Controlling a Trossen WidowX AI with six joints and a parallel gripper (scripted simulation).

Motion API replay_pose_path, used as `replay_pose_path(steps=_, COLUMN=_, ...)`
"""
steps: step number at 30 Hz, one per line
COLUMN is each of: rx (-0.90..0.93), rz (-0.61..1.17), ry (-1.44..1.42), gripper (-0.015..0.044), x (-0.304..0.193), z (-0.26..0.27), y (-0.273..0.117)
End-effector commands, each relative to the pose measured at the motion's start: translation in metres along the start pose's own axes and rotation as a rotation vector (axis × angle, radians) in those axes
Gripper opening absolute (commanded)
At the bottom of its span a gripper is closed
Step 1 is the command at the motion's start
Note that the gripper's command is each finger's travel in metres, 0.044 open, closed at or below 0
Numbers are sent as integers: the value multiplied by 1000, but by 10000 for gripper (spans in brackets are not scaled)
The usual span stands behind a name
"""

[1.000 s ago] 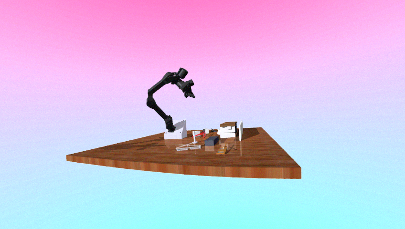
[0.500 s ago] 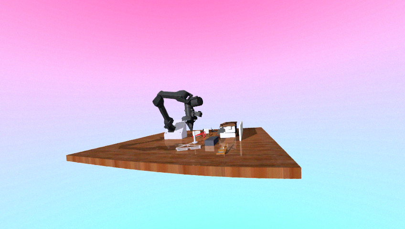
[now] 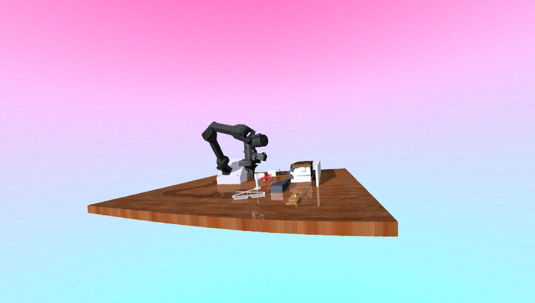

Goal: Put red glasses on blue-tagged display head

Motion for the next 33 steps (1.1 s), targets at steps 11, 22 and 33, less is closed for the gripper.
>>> replay_pose_path(steps=11, rx=5, rz=4, ry=-7, gripper=0, x=1, z=1, y=24)
replay_pose_path(steps=22, rx=3, rz=4, ry=-7, gripper=0, x=0, z=1, y=42)
replay_pose_path(steps=33, rx=2, rz=4, ry=-7, gripper=0, x=-1, z=0, y=49)
Point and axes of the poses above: the point midway between the two fingers, 35 mm back from their tips, its own y axis out along the fingers, its own z axis across the jaws, x = y × z, the point moved 9 cm from there along -y, back along the fingers, and after that the axes turned 4 degrees about y, right-handed, at the moved point
